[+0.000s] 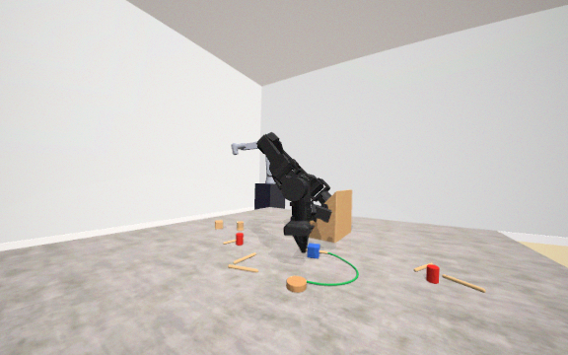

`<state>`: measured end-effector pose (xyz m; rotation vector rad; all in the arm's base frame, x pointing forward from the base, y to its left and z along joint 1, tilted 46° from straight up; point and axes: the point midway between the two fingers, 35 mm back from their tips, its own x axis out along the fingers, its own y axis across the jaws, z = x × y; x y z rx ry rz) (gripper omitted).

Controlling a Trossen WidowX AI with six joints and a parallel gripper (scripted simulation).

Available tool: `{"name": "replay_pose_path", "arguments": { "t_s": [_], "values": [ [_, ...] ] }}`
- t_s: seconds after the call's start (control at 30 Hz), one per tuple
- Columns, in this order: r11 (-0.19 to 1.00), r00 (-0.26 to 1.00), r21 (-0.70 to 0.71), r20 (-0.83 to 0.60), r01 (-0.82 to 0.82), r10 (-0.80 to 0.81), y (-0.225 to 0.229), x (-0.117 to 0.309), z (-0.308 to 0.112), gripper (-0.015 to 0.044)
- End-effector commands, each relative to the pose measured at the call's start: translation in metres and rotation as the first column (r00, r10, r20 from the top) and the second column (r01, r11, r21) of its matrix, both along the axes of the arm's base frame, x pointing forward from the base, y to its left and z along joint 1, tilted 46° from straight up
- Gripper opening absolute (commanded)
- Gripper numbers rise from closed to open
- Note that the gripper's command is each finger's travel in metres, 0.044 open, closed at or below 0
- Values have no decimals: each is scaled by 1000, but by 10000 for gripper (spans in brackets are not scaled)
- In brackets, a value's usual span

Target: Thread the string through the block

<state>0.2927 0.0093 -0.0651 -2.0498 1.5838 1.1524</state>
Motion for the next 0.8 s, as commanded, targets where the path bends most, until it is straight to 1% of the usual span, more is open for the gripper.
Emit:
{"name": "replay_pose_path", "arguments": {
  "t_s": [0.0, 0.77],
  "values": [
    [1000, 1000, 14, -6, 3, -3, 0, 0, 0, 0],
    [1000, 1000, 5, -21, 9, -9, -9, 8, 14, 0]
  ]
}}
